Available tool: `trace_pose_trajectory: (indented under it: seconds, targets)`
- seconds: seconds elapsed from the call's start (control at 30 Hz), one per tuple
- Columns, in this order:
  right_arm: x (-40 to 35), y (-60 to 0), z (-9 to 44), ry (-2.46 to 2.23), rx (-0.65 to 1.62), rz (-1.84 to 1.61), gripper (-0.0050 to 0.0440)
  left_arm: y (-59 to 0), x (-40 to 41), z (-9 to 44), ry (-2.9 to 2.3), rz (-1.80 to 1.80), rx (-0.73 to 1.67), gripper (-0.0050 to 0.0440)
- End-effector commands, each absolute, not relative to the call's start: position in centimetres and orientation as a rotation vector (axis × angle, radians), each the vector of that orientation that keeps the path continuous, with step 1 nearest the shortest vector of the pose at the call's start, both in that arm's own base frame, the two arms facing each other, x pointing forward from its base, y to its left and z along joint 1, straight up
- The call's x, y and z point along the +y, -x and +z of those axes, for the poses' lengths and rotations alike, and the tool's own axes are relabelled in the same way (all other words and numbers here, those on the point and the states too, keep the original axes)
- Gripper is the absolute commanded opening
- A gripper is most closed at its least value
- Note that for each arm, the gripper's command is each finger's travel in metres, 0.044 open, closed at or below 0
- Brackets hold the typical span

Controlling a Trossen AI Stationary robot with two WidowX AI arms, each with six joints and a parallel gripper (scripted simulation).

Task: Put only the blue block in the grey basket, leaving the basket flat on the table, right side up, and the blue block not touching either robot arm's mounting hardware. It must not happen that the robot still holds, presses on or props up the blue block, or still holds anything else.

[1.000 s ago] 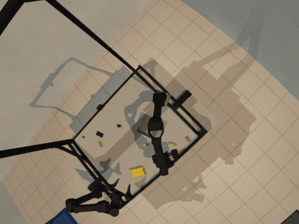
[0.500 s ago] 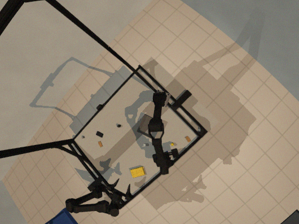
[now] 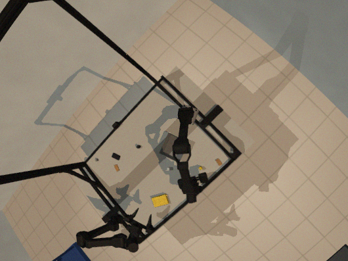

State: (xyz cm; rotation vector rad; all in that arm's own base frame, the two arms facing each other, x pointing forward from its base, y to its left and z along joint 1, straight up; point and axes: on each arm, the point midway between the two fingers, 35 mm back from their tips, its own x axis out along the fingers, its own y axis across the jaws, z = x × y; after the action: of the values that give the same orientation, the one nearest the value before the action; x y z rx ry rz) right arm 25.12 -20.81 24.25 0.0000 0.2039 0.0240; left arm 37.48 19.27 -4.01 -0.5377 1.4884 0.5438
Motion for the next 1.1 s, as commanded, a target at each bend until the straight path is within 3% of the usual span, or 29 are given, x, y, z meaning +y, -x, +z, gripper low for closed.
trace_pose_trajectory:
  seconds: [0.0,0.03,0.1,0.23,0.67,0.87,0.9,1.07]
  targets:
    - [-20.8,-25.1,24.3,0.003,0.204,0.026,0.04,-37.2,19.1,-4.5,0.545,0.545,1.501,0.0256]
    - [-20.8,-25.1,24.3,0.003,0.204,0.026,0.04,-37.2,19.1,-4.5,0.545,0.545,1.501,0.0232]
    - [-20.8,-25.1,24.3,0.003,0.204,0.026,0.04,-37.2,19.1,-4.5,0.545,0.545,1.501,0.0232]
    - [-20.8,-25.1,24.3,0.003,0.204,0.026,0.04,-37.2,19.1,-4.5,0.545,0.545,1.501,0.0136]
    - [-20.8,-25.1,24.3,0.003,0.204,0.026,0.04,-37.2,19.1,-4.5,0.545,0.545,1.501,0.0076]
    - [-20.8,-25.1,24.3,0.003,0.204,0.026,0.04,-37.3,19.1,-4.4,0.545,0.545,1.501,0.0019]
    - [-20.8,-25.1,24.3,0.003,0.204,0.026,0.04,-37.3,19.1,-4.0,0.545,0.545,1.501,0.0]
    - [-20.8,-25.1,24.3,0.003,0.204,0.026,0.04,-37.5,19.2,0.4,0.545,0.545,1.501,0.0]
